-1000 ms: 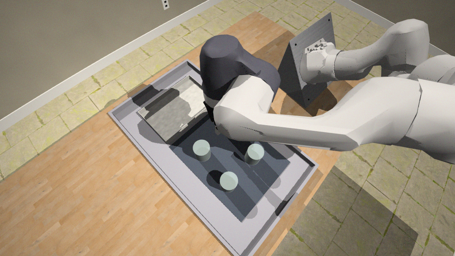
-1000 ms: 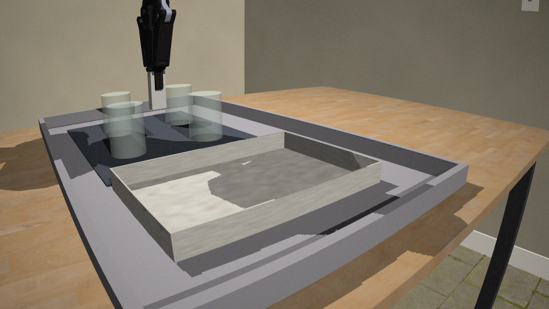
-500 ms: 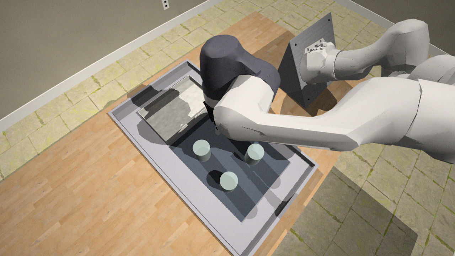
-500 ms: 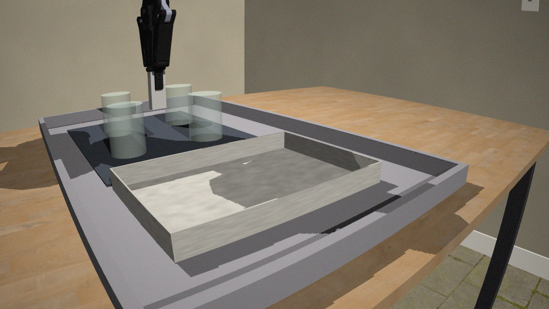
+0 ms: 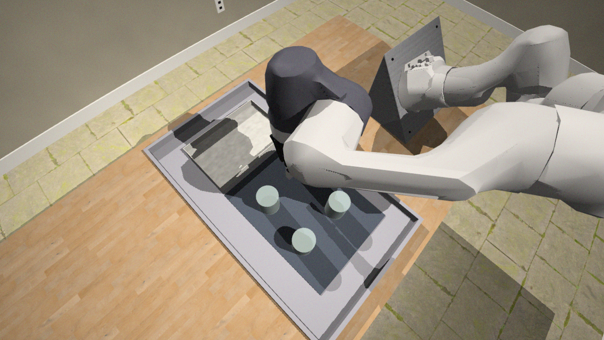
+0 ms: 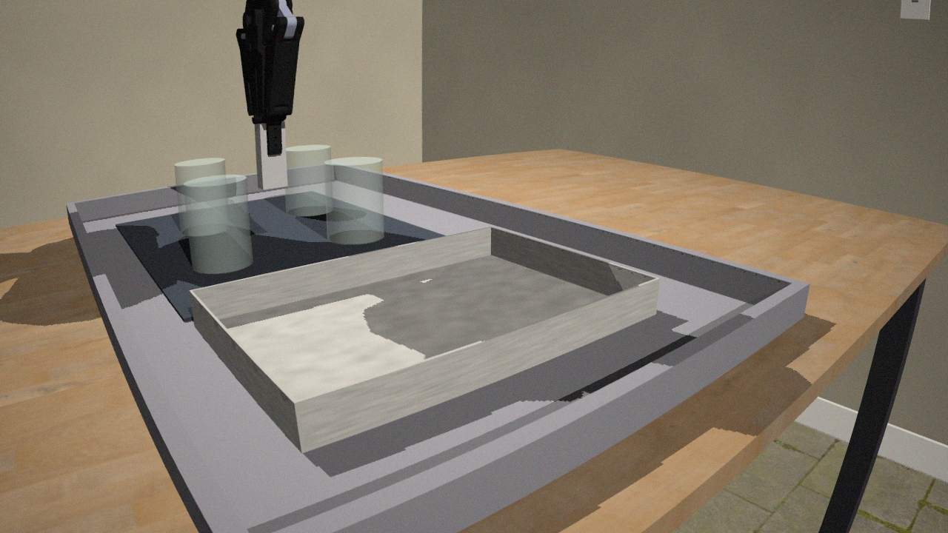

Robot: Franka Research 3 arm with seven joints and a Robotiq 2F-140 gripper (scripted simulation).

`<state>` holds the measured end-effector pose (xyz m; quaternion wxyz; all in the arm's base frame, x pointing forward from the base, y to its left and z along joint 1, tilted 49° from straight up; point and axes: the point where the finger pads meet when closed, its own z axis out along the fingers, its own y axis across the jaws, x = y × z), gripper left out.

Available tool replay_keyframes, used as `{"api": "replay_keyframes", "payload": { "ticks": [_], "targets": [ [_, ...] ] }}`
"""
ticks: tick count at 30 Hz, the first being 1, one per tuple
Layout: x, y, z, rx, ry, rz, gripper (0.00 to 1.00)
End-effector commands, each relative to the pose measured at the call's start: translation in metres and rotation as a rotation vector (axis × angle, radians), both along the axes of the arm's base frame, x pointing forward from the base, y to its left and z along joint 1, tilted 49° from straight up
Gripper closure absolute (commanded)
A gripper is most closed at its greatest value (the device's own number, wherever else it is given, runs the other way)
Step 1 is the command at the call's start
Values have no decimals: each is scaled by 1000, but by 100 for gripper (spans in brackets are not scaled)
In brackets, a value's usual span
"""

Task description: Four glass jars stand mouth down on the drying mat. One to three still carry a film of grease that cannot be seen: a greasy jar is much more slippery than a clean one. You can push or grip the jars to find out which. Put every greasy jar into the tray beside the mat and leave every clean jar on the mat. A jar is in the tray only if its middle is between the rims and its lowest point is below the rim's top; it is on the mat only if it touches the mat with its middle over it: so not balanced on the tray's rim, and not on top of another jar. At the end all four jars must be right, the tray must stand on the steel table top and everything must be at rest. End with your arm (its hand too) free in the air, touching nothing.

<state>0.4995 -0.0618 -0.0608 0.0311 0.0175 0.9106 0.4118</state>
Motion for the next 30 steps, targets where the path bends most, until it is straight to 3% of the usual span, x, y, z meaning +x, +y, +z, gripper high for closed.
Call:
{"api": "replay_keyframes", "payload": {
  "ticks": [1, 13, 23, 28, 30],
  "targets": [
    [1, 2, 0, 3, 2, -2, 100],
    [1, 2, 0, 3, 2, -2, 100],
    [-5, -56, 50, 3, 2, -2, 100],
    [1, -35, 74, 3, 2, -2, 100],
    [1, -35, 74, 3, 2, -2, 100]
  ]
}}
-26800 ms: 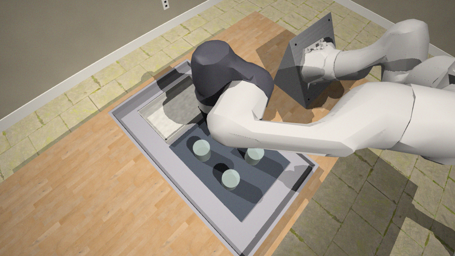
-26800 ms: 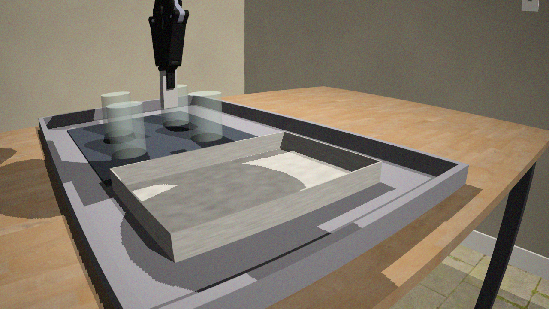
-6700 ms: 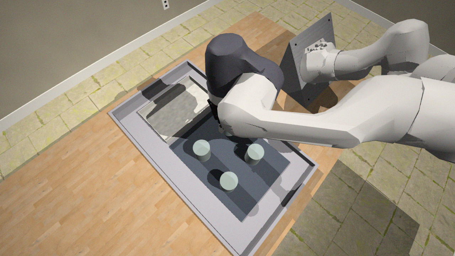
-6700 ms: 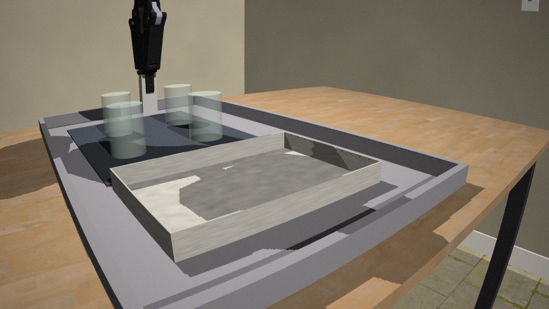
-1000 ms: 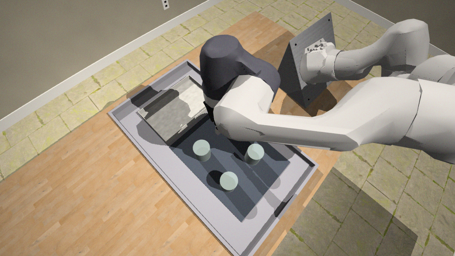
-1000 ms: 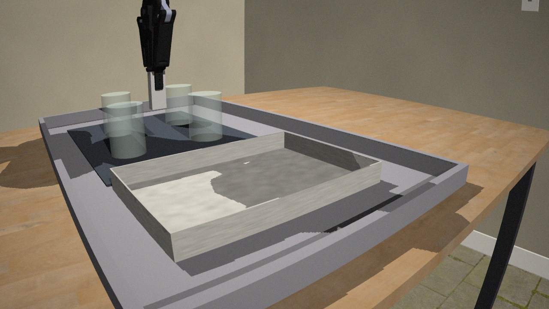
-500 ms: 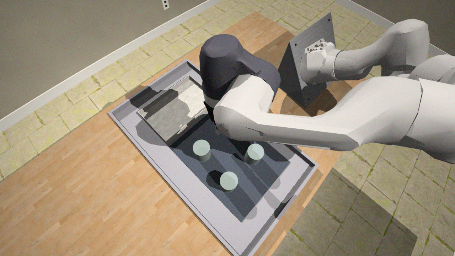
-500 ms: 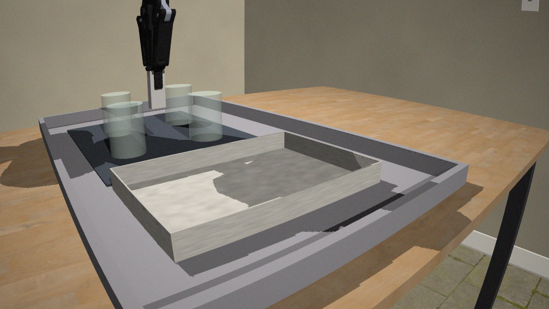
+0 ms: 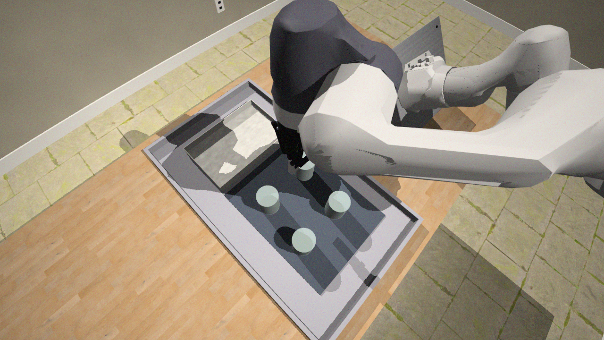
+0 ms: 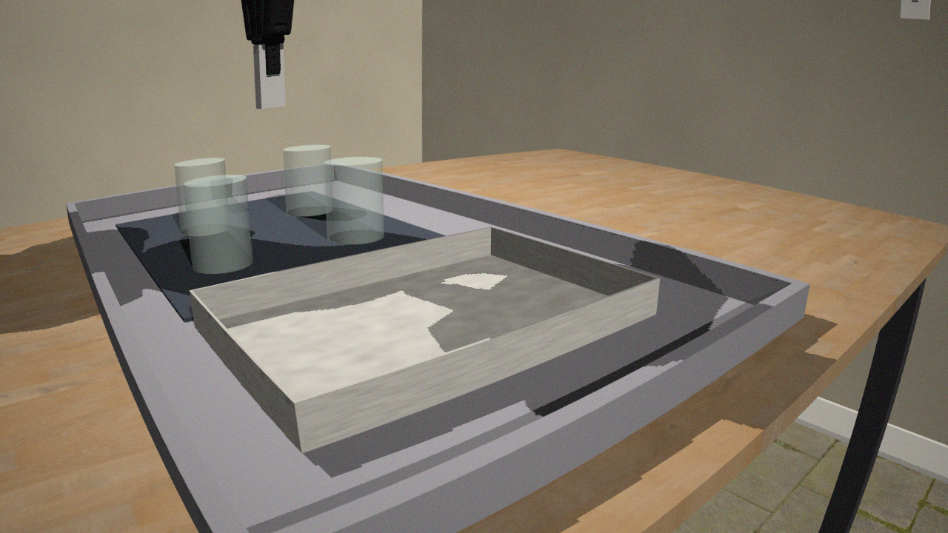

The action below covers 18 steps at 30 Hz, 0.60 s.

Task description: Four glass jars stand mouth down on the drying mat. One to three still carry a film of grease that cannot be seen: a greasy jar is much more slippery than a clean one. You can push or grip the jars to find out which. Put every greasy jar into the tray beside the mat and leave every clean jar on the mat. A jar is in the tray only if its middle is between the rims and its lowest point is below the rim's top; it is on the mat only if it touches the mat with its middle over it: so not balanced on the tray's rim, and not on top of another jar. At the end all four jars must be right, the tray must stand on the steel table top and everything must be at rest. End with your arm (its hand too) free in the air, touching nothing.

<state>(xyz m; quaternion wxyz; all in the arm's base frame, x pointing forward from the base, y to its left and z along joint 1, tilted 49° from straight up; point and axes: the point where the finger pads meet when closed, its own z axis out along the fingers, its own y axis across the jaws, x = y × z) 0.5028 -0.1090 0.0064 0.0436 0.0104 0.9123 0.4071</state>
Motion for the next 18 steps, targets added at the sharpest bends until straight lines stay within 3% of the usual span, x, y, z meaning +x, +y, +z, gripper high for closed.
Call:
{"api": "replay_keyframes", "payload": {
  "ticks": [1, 15, 18],
  "targets": [
    [-1, 17, 13, 14, 30, -4, 100],
    [18, 88, 96, 14, 30, -4, 100],
    [19, 93, 102, 14, 30, -4, 100]
  ]
}}
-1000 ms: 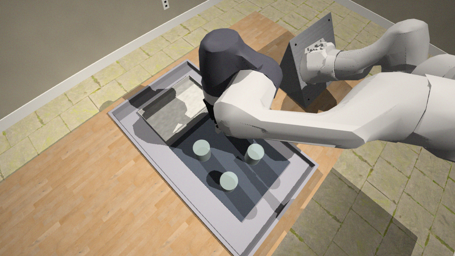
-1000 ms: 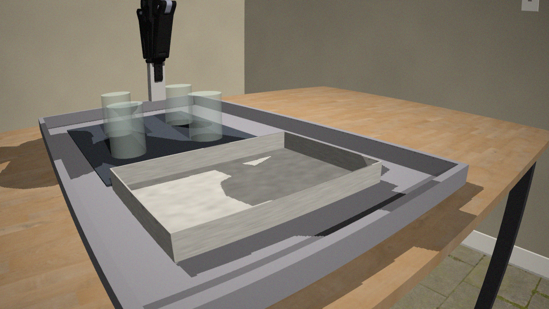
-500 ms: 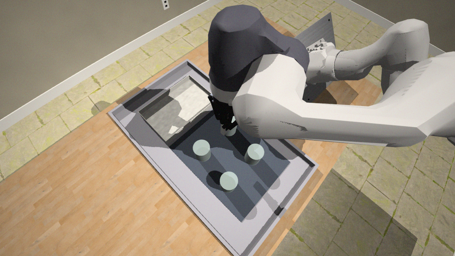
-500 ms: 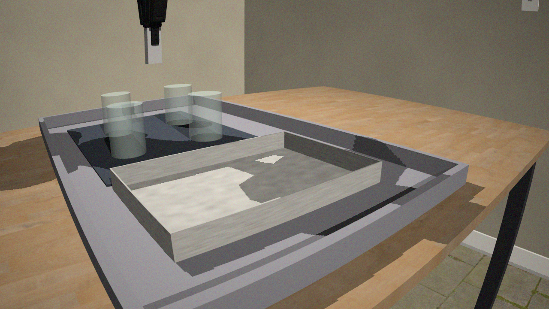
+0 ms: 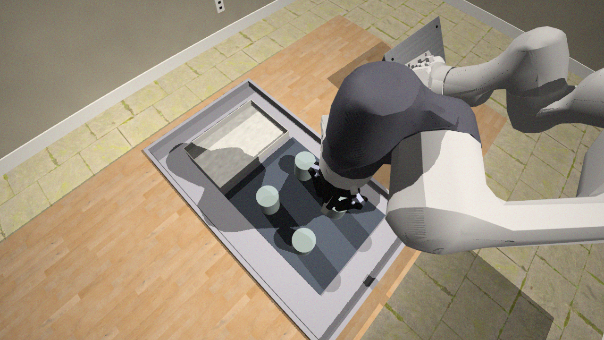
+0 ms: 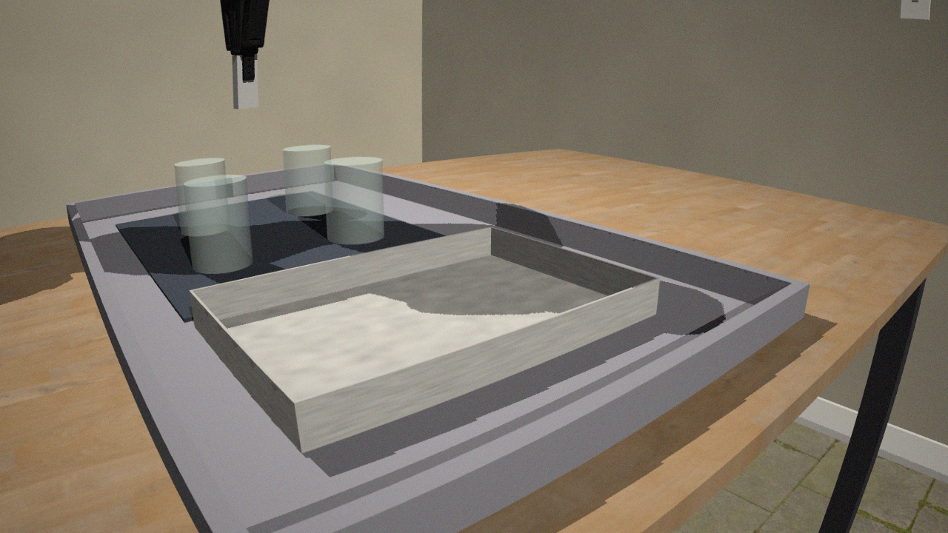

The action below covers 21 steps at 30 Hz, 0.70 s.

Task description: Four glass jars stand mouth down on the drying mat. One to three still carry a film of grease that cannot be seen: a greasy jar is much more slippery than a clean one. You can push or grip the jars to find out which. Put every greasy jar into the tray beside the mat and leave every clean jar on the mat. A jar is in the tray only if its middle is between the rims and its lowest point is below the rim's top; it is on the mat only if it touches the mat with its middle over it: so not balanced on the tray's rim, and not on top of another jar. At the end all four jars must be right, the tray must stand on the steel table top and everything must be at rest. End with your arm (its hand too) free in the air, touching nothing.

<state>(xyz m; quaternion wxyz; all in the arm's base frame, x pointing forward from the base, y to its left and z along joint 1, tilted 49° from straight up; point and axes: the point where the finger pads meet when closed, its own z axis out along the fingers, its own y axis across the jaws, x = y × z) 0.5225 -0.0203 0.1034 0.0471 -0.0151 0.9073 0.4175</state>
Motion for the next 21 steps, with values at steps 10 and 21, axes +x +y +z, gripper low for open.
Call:
{"api": "replay_keyframes", "payload": {
  "ticks": [10, 21],
  "targets": [
    [3, 40, -26, -7, 58, -48, 100],
    [5, 62, -45, -7, 58, -48, 100]
  ]
}}
